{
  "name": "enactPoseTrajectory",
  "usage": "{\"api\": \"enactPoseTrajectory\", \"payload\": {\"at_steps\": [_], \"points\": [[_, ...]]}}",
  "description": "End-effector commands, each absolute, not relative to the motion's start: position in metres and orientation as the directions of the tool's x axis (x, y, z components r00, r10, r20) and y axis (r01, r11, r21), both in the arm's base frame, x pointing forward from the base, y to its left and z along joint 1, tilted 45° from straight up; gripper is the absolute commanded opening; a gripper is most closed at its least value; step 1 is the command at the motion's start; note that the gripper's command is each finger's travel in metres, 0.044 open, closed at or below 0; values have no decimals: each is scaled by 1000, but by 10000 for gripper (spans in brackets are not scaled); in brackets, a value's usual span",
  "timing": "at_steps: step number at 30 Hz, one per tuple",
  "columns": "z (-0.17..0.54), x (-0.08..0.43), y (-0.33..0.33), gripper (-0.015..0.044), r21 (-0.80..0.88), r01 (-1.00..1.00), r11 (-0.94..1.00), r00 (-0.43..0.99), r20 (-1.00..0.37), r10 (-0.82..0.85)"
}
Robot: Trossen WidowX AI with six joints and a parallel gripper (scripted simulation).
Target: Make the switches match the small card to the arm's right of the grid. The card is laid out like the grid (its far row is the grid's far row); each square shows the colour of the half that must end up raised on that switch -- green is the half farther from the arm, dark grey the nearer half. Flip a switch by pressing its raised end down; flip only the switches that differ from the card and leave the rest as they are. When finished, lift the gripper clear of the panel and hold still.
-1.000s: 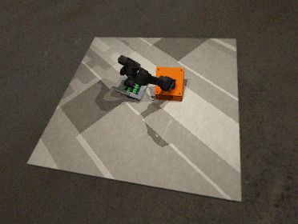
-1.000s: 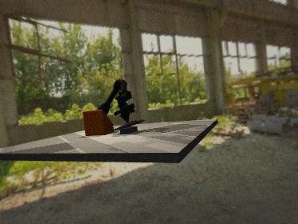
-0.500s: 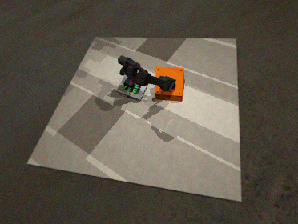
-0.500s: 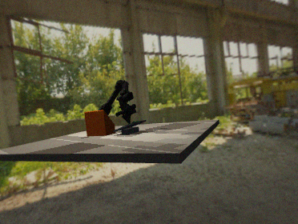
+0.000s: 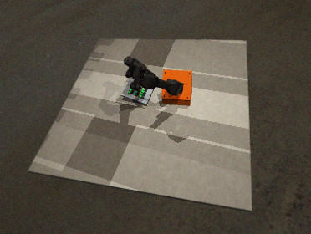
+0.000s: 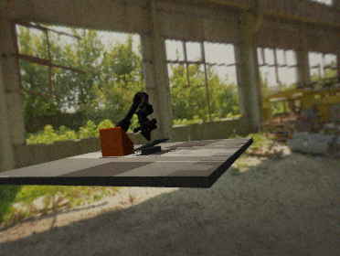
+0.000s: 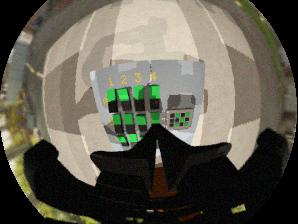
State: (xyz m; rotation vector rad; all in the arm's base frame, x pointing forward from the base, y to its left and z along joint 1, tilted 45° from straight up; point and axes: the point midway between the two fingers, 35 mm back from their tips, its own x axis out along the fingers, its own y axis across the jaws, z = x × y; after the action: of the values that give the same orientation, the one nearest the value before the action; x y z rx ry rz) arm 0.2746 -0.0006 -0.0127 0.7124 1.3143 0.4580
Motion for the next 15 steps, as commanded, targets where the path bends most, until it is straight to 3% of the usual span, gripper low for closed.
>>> {"api": "enactPoseTrajectory", "payload": {"at_steps": [1, 6, 15], "points": [[15, 268, -29, 0, 695, 84, 714, 247, -709, 660], [24, 264, -34, 0, 696, 85, 713, 251, -708, 660], [62, 231, 19, 0, 699, 86, 710, 249, -706, 663]]}}
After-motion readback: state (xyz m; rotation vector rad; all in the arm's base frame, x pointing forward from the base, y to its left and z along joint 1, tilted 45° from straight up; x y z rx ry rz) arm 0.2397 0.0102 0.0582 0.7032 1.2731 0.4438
